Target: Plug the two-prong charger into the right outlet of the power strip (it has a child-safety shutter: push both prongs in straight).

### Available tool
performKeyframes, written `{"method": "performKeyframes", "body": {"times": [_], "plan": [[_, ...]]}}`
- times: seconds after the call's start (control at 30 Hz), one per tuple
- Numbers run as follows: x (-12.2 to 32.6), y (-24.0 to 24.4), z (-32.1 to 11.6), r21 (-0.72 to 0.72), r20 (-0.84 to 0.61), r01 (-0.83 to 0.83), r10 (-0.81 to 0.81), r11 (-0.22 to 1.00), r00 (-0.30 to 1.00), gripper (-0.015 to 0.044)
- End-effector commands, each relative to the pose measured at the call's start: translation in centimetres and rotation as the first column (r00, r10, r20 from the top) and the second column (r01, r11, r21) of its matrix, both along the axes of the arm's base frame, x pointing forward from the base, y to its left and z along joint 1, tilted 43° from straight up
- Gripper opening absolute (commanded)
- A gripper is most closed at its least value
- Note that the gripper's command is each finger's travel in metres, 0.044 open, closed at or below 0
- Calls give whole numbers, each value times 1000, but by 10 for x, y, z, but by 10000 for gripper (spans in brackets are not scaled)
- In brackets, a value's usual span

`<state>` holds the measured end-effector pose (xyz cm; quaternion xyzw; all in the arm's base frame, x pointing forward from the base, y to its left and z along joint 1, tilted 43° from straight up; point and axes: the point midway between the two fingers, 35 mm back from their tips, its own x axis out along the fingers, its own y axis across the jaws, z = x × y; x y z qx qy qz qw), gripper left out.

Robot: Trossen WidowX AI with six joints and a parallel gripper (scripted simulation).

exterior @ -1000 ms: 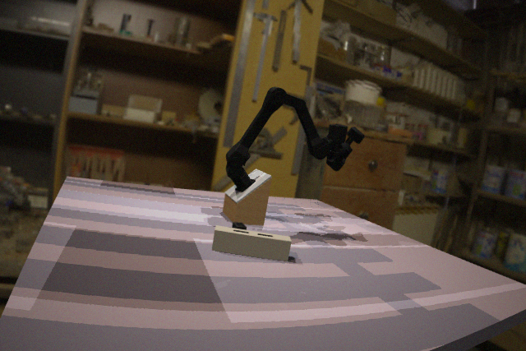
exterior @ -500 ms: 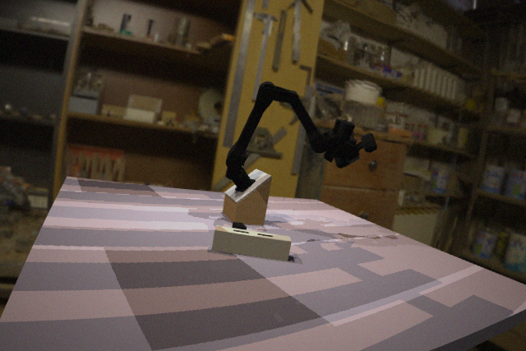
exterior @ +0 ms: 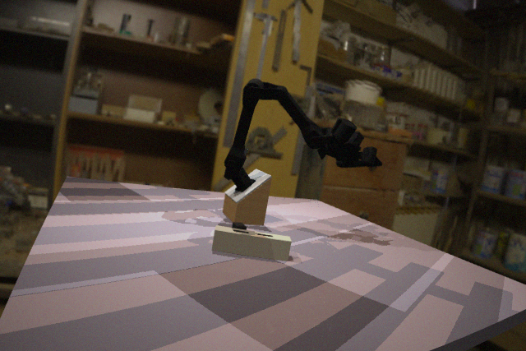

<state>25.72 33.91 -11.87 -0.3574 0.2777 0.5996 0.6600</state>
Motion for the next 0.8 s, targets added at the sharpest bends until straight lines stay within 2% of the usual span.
{"method": "performKeyframes", "body": {"times": [0.0,0.37,0.77], "plan": [[14,-19,3,-49,-19,102,-103,994,994,440],[50,-94,18,-216,-33,420,-437,881,899,440],[65,-183,40,-376,27,683,-729,626,684,440]]}}
